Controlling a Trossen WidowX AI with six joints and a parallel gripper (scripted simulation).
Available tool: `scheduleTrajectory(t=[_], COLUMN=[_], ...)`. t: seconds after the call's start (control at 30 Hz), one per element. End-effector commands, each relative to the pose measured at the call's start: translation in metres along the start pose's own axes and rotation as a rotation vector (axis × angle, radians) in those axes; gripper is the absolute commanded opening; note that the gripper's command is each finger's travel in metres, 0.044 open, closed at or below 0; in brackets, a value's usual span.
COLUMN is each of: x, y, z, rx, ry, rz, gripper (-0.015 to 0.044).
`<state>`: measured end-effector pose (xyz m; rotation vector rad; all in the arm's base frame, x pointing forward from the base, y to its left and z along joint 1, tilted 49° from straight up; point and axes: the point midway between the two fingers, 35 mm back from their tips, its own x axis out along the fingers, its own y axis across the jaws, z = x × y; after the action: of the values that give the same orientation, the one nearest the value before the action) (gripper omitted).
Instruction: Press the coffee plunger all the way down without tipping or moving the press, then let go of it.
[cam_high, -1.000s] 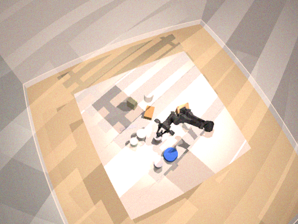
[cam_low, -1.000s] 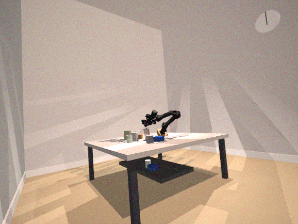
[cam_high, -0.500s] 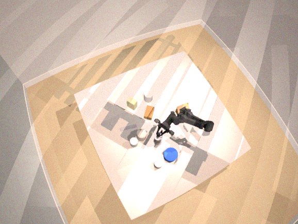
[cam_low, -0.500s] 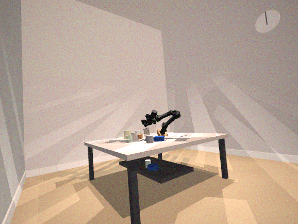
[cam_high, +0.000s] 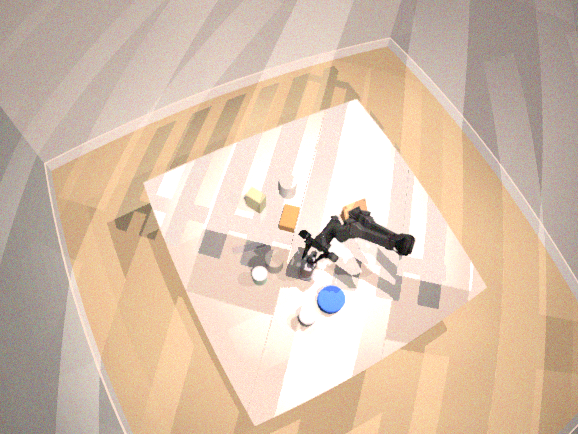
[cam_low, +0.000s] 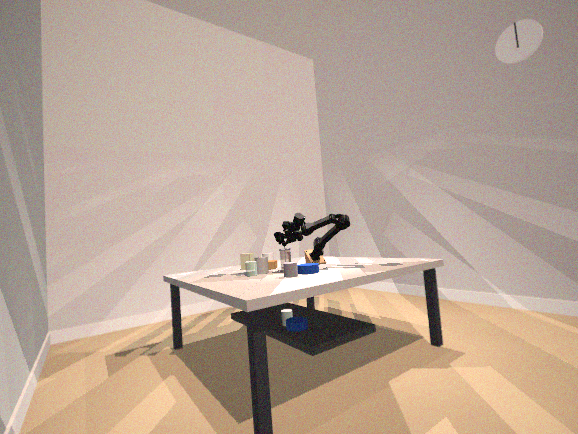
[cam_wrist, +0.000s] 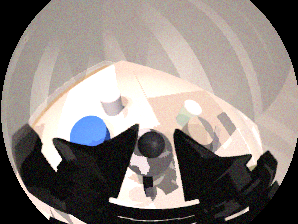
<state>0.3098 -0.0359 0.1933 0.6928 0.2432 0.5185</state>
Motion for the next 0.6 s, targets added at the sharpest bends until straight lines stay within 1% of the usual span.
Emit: scheduleTrajectory(t=[0.0,0.17,0.2,0.37,0.57], x=[0.000,0.000,0.000,-0.006,-0.044], y=[-0.001,-0.001,-0.001,-0.003,0.001], z=[0.001,0.001,0.001,0.011,0.058], rx=[0.001,0.001,0.001,0.001,0.013], ry=[-0.004,-0.004,-0.004,0.002,0.012], rz=[-0.007,-0.007,-0.007,-0.010,-0.006], gripper=[0.0298,0.0429,0.0440,0.0440,0.0440])
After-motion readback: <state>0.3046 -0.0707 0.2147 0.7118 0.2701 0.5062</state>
